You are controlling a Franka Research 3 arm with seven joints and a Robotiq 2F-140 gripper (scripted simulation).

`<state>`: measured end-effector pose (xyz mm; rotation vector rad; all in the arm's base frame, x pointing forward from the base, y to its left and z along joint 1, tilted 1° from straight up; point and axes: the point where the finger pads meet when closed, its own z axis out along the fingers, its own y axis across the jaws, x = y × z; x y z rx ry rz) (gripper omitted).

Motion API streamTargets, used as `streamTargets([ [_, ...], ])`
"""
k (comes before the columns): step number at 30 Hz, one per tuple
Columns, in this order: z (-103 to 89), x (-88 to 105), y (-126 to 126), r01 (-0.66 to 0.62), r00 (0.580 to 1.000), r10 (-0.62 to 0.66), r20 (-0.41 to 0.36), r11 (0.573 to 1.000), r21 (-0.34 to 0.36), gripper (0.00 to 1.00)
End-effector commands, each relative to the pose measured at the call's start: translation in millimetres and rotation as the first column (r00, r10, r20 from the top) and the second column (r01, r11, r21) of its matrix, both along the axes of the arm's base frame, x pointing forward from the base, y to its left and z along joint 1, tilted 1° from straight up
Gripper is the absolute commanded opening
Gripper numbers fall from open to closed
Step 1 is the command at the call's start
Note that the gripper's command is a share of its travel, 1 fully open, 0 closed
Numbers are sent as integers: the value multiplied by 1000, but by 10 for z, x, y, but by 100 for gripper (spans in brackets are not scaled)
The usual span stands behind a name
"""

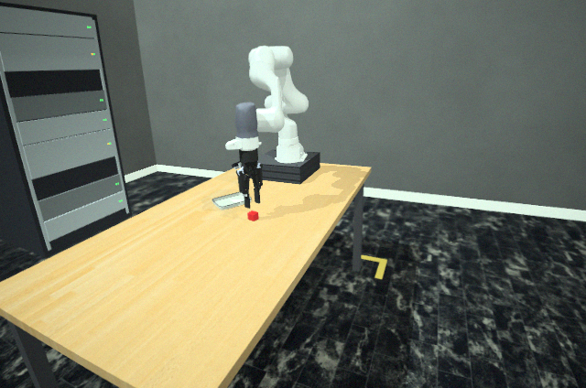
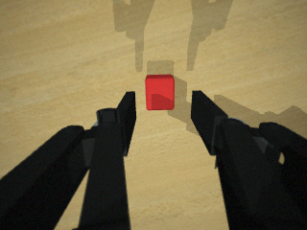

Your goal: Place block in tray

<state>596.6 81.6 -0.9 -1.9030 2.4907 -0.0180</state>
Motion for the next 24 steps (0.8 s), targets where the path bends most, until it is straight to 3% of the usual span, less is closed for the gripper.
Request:
streamTargets([
  [1,-18,3,-2,-12,1000,12,0,1000,-2,42],
  [24,-19,3,-2,-12,1000,12,0,1000,-2,39],
])
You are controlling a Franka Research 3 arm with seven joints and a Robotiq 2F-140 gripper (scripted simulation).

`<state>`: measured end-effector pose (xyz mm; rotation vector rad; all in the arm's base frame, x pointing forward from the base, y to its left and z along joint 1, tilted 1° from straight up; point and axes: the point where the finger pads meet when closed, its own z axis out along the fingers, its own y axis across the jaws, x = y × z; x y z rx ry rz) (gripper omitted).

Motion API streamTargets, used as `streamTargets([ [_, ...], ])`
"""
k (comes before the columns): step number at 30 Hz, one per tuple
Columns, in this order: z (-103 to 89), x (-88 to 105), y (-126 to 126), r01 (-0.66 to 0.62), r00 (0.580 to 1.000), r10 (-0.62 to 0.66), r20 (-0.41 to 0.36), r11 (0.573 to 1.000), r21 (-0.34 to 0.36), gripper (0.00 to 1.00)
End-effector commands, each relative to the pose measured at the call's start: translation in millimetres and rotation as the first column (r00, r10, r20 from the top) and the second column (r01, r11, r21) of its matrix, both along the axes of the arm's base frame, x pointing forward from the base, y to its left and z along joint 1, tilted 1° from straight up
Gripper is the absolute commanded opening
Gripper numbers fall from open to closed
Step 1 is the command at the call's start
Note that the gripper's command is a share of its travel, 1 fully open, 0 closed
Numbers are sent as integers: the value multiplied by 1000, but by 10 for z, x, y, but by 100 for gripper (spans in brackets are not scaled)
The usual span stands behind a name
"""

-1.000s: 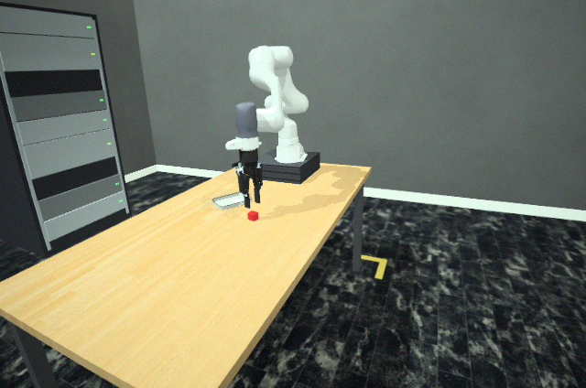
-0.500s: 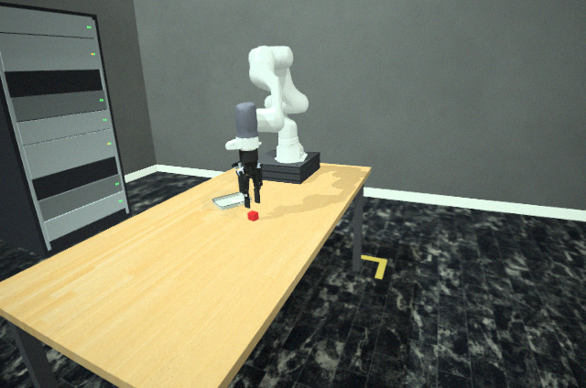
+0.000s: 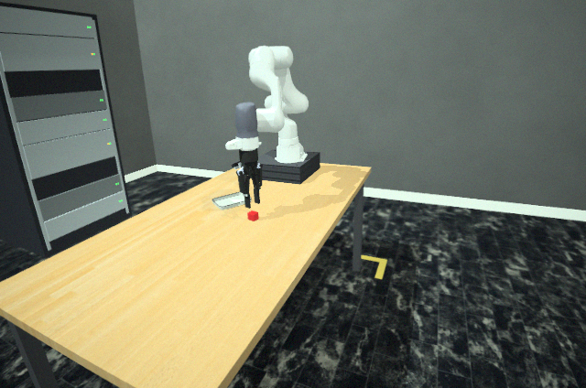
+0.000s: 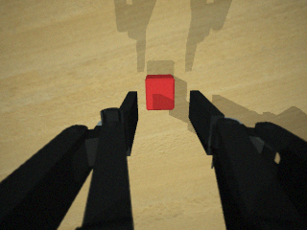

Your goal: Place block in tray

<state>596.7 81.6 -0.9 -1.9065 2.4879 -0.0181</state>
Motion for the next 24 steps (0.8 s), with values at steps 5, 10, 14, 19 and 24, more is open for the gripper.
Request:
streamTargets([
  [5,-26,3,-3,-9,1000,9,0,1000,-2,39],
  [10,-57,5,-4,-9,1000,9,-1,1000,-5,39],
  [14,-102,9,-6,-8,1000,8,-1,1000,-5,39],
  [19,-141,12,-8,-8,1000,8,-1,1000,-5,39],
  [24,-204,17,-10,-8,1000,8,-1,1000,-5,39],
])
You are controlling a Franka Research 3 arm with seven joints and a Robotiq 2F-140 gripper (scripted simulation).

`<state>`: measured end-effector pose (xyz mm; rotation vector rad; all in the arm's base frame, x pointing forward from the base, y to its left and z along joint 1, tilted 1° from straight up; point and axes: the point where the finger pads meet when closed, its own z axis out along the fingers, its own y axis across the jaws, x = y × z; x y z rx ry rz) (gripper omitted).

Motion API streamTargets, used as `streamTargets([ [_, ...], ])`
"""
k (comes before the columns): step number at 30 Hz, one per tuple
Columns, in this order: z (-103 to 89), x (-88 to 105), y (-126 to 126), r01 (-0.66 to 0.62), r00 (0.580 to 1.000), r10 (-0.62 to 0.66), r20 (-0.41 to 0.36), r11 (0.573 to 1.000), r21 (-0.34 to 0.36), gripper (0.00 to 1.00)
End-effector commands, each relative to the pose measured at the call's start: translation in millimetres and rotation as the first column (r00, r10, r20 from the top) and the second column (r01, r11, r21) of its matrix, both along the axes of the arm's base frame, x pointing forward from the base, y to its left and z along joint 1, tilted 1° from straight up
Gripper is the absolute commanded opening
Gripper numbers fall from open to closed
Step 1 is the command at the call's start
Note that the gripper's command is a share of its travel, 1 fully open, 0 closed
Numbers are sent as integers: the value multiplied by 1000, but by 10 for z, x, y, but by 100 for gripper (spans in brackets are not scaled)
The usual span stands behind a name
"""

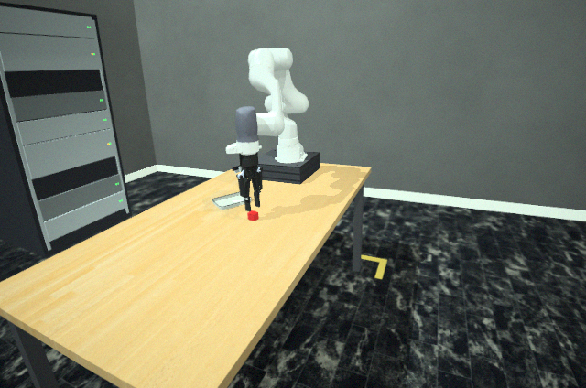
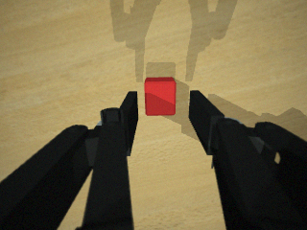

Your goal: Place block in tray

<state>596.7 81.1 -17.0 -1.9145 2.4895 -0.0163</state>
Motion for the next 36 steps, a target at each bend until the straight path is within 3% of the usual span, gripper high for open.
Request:
streamTargets([
  [1,-53,18,-6,-5,1000,5,4,1000,-2,39],
  [36,-160,22,-9,-5,1000,5,4,1000,-2,39],
])
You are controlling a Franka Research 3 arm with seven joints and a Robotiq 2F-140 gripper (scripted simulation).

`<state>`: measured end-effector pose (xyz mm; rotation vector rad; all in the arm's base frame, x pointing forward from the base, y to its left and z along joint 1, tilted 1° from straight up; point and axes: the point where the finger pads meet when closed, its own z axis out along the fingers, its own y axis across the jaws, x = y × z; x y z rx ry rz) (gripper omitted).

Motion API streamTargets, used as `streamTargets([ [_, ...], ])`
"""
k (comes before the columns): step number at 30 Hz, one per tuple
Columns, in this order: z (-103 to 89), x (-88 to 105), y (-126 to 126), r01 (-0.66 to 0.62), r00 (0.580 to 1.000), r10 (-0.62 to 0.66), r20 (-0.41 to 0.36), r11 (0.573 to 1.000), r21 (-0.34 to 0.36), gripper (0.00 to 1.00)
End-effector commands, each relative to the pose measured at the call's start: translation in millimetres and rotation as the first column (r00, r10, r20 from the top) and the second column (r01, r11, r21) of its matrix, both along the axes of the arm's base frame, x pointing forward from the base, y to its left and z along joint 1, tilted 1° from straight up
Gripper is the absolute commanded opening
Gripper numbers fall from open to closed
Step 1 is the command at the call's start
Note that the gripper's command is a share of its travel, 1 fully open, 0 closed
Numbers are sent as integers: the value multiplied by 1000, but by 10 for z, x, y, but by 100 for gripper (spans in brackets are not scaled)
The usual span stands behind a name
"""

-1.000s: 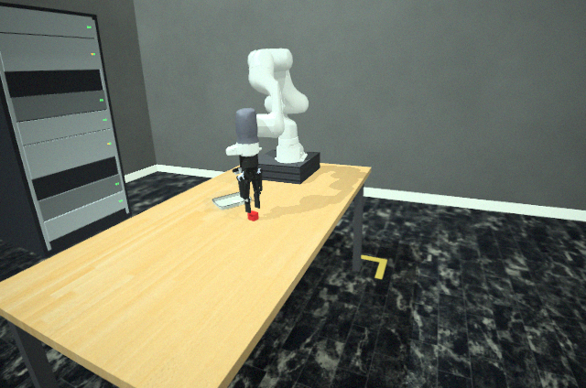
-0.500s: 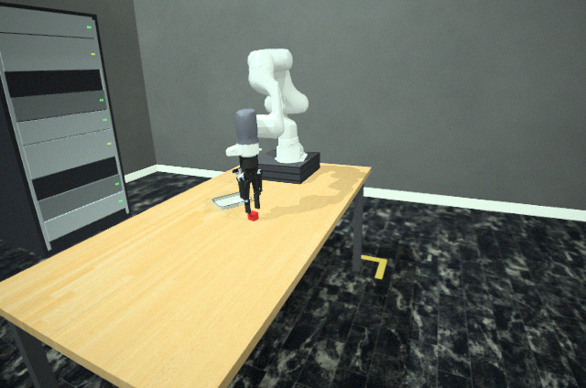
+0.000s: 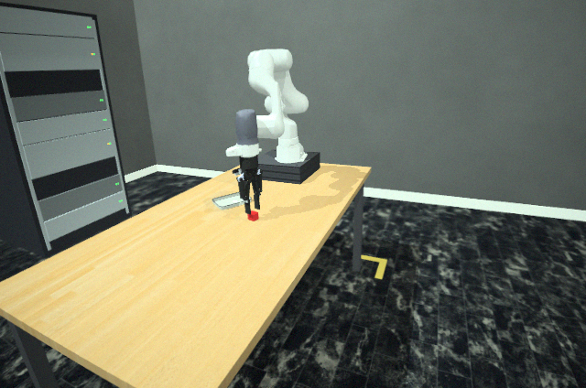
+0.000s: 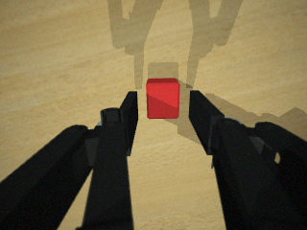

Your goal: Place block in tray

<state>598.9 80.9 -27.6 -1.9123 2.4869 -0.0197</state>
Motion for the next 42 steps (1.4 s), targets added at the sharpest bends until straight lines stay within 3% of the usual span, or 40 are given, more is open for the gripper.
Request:
streamTargets([
  [1,-74,0,-7,-5,1000,5,0,1000,-3,39],
  [15,-335,3,-9,-5,1000,5,0,1000,-3,39],
  [30,-347,3,-9,-5,1000,5,0,1000,-3,39],
  [31,-347,3,-9,-5,1000,5,0,1000,-3,10],
  [42,-347,3,-9,-5,1000,5,0,1000,-3,10],
])
